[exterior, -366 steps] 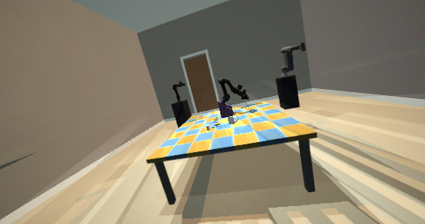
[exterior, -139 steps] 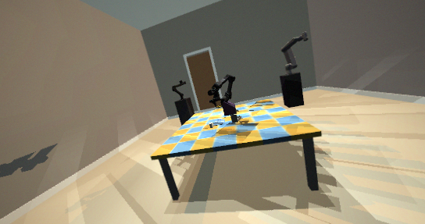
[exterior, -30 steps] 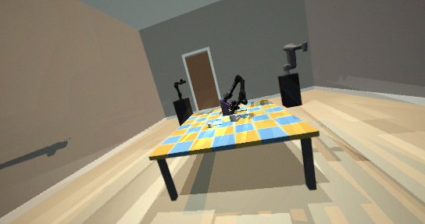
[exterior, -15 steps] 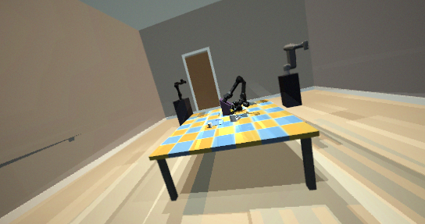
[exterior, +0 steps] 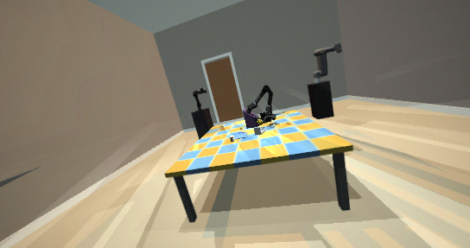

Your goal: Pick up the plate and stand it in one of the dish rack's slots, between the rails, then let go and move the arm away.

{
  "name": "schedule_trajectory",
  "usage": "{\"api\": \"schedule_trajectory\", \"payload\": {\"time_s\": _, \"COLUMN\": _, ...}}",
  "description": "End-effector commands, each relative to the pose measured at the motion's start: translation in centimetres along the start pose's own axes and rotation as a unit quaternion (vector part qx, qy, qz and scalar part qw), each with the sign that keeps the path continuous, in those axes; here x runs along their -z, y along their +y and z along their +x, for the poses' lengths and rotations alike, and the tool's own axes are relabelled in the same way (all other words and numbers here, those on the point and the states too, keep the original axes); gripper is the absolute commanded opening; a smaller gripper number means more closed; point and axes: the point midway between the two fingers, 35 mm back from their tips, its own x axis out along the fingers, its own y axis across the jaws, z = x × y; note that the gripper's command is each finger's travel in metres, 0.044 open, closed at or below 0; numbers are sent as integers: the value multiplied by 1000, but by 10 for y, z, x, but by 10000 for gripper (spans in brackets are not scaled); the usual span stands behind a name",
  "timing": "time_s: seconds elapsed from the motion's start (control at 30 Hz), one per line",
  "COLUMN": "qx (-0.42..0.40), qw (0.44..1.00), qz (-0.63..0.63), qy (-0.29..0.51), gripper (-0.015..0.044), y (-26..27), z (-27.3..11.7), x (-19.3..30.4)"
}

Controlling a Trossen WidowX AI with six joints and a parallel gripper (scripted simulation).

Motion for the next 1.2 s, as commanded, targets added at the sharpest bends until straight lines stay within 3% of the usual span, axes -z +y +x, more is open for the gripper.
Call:
{"api": "schedule_trajectory", "payload": {"time_s": 0.0, "qx": -49, "qw": 998, "qz": -6, "qy": -29, "gripper": 0, "y": 3, "z": -11, "x": 0}}
{"api": "schedule_trajectory", "payload": {"time_s": 0.43, "qx": -65, "qw": 997, "qz": -8, "qy": -38, "gripper": 0, "y": 4, "z": -15, "x": 0}}
{"api": "schedule_trajectory", "payload": {"time_s": 1.17, "qx": -62, "qw": 997, "qz": -11, "qy": -38, "gripper": 0, "y": 8, "z": 14, "x": 25}}
